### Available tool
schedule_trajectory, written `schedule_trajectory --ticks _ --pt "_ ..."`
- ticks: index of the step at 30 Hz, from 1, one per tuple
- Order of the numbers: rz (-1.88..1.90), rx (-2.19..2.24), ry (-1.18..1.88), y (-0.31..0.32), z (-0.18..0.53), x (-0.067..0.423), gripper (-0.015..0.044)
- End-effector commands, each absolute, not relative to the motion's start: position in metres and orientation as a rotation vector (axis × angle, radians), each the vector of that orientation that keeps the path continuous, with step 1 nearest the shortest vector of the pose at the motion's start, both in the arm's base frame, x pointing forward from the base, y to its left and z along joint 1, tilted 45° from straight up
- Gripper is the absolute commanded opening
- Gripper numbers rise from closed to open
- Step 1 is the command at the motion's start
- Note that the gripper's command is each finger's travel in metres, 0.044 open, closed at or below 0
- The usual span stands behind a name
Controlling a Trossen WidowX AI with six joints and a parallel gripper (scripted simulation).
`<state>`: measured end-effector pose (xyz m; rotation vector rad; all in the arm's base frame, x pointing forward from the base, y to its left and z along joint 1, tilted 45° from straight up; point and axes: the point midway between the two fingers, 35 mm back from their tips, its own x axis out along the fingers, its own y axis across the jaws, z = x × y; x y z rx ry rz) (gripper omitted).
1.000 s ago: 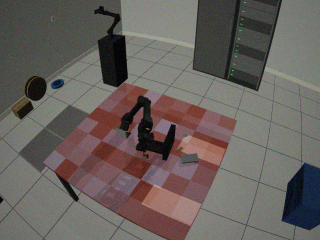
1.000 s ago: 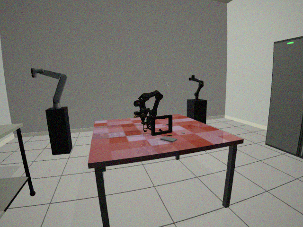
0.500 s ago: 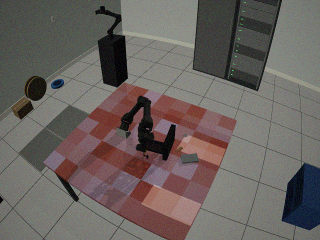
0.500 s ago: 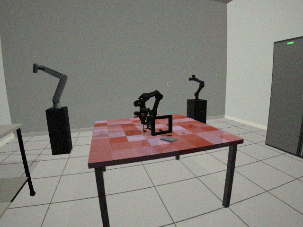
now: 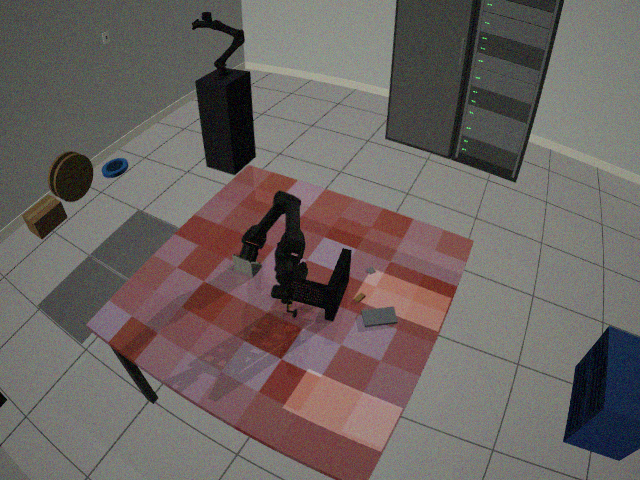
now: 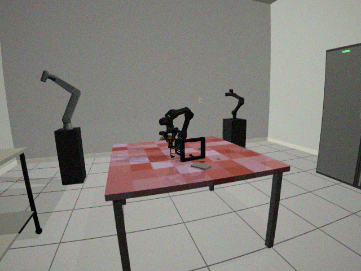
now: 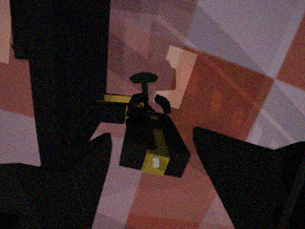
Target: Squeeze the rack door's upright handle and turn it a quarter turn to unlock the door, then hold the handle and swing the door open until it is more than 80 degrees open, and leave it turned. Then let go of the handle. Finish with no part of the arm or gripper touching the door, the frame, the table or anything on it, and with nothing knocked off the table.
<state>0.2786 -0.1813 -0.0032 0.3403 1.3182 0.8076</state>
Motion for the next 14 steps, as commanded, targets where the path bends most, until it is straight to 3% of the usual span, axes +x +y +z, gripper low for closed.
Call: schedule_trajectory --ticks 1,14 --pt "0.804 0.324 1.316 -0.187 0.003 0.280 0.0287" --pt "0.791 0.317 1.311 -0.201 0.017 0.279 0.0287"
